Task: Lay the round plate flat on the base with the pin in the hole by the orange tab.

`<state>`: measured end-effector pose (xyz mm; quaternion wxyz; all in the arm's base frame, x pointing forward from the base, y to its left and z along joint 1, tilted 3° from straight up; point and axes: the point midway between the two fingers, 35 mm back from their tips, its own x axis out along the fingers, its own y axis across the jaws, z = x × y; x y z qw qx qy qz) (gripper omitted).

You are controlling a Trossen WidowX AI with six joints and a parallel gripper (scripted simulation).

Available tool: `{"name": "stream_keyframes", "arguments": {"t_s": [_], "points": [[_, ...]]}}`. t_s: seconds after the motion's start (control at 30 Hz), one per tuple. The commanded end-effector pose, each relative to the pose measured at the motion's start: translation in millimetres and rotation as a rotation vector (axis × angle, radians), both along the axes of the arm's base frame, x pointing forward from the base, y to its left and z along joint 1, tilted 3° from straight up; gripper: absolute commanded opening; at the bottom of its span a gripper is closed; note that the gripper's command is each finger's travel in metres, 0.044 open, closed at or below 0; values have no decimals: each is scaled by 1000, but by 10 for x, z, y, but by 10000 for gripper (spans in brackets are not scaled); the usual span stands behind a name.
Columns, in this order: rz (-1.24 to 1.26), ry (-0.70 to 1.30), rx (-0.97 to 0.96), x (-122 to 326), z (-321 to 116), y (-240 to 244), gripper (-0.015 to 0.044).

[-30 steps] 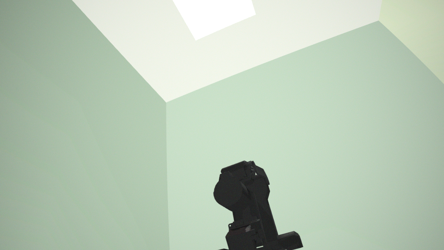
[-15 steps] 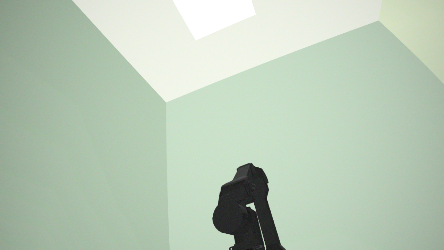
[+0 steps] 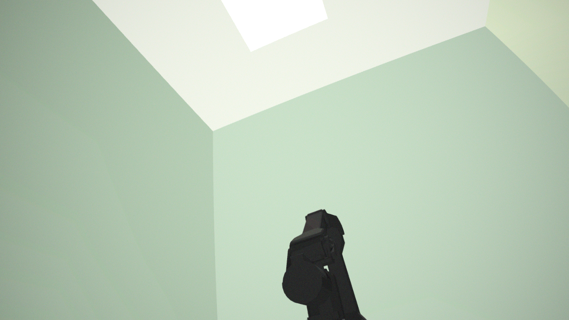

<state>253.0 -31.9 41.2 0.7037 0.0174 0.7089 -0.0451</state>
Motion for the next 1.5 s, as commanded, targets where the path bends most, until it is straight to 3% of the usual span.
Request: {"name": "stream_keyframes", "arguments": {"t_s": [0.0,1.47], "points": [[-2,-4,-1,0,-3,61,0],[-2,-6,3,199,-6,504,0]]}}
